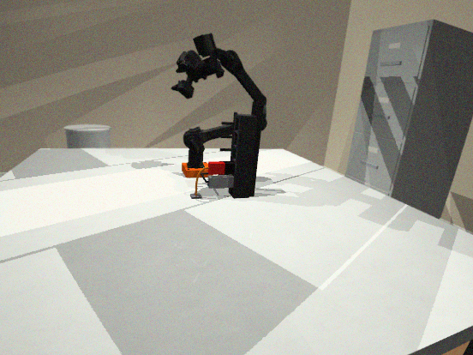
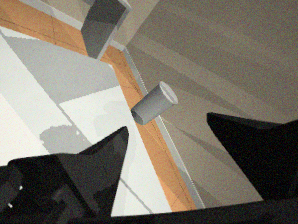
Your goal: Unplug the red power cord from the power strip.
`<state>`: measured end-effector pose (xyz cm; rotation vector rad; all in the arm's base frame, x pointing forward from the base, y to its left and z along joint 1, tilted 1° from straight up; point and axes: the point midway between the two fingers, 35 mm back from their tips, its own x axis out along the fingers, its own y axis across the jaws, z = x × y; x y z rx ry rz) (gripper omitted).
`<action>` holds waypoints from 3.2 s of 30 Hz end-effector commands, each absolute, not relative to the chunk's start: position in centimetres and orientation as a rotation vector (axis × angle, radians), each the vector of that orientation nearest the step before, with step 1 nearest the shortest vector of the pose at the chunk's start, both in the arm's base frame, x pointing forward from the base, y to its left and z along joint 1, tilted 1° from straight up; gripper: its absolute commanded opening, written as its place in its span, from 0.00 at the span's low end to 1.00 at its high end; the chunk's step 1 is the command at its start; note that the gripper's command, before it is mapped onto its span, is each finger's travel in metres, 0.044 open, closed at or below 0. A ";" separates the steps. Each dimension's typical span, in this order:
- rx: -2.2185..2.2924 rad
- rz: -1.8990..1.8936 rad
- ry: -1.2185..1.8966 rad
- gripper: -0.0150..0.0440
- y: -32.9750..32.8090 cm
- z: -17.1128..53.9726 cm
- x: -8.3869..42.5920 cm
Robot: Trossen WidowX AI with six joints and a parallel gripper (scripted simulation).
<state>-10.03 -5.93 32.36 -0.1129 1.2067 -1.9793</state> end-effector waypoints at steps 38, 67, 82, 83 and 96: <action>1.077 -1.067 1.123 0.53 -5.6 14.2 23.4; 1.162 -1.127 1.215 0.53 0.3 12.1 24.4; 1.163 -1.126 1.216 0.53 2.6 12.1 24.1; 1.163 -1.126 1.216 0.53 2.6 12.1 24.1; 1.163 -1.126 1.216 0.53 2.6 10.9 24.2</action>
